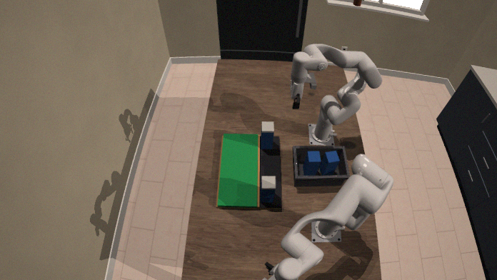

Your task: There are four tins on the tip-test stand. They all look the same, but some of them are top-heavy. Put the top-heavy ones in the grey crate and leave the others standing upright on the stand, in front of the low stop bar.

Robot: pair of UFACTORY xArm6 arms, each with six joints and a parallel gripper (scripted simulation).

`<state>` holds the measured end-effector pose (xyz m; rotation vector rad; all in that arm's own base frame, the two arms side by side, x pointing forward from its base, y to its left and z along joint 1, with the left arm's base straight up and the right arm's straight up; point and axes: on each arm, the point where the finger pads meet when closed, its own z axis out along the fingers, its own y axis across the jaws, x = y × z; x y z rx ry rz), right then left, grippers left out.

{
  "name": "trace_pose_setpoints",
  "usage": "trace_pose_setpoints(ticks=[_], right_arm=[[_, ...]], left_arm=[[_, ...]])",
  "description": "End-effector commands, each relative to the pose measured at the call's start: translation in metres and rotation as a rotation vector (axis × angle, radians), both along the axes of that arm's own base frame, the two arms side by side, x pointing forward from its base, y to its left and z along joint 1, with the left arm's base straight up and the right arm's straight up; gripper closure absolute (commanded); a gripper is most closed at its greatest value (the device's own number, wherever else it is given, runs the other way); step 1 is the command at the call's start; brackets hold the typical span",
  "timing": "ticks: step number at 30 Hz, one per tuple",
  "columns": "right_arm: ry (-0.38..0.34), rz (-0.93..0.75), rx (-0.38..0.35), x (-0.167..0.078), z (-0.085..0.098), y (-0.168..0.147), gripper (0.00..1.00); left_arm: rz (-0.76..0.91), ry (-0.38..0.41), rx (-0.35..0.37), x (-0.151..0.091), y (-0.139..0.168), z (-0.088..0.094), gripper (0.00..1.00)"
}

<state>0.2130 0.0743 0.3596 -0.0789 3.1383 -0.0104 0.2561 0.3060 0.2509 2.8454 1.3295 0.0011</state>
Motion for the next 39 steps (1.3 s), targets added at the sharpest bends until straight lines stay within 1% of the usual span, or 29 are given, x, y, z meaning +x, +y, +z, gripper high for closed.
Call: trace_pose_setpoints(ticks=[1, 4, 39], right_arm=[[-0.001, 0.002, 0.006, 0.0129, 0.0013, -0.0189, 0.0], [-0.001, 0.002, 0.006, 0.0154, 0.0013, -0.023, 0.0], [-0.002, 0.0, 0.003, 0.0137, 0.0012, -0.0211, 0.0]], left_arm=[[0.0, -0.003, 0.003, 0.0006, 0.0007, 0.0015, 0.0], [0.0, -0.003, 0.003, 0.0006, 0.0007, 0.0015, 0.0], [0.0, -0.003, 0.003, 0.0006, 0.0007, 0.0015, 0.0]])
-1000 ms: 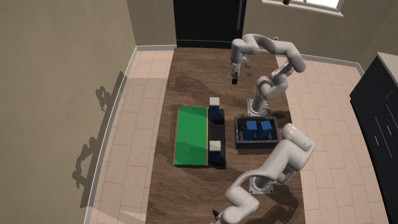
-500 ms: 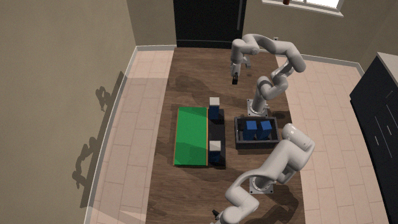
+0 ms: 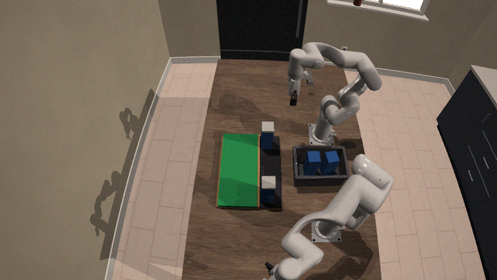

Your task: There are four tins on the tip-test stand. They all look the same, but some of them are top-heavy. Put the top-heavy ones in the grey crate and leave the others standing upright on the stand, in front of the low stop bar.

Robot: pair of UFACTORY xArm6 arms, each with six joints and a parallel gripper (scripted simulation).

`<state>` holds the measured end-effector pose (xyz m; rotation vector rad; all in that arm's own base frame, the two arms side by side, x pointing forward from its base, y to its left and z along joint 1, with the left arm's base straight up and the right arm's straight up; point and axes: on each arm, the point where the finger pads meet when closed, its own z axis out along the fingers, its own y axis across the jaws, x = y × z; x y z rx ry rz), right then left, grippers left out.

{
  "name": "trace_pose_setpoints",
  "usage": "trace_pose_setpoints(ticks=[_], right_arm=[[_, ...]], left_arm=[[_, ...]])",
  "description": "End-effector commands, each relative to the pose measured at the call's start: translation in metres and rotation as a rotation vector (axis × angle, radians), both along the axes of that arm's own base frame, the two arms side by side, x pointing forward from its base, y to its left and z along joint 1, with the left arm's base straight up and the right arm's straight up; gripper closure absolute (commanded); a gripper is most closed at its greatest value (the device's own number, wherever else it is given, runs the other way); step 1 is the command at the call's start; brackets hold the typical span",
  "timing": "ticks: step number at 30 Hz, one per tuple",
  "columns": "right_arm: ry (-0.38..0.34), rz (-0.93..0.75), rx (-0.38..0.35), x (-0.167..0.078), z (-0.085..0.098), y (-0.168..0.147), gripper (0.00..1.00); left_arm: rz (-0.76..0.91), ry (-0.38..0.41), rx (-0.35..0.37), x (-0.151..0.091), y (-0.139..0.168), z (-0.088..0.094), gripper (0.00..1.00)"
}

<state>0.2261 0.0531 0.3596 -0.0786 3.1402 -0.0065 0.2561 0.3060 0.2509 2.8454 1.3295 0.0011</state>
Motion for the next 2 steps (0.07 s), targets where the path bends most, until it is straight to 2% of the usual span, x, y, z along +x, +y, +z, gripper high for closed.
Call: trace_pose_setpoints(ticks=[1, 2], right_arm=[[-0.004, 0.0, 0.001, 0.0005, 0.0013, 0.0001, 0.0], [-0.004, 0.0, 0.001, 0.0005, 0.0013, 0.0001, 0.0]], left_arm=[[0.0, -0.003, 0.003, 0.0006, 0.0007, 0.0015, 0.0], [0.0, -0.003, 0.003, 0.0006, 0.0007, 0.0015, 0.0]])
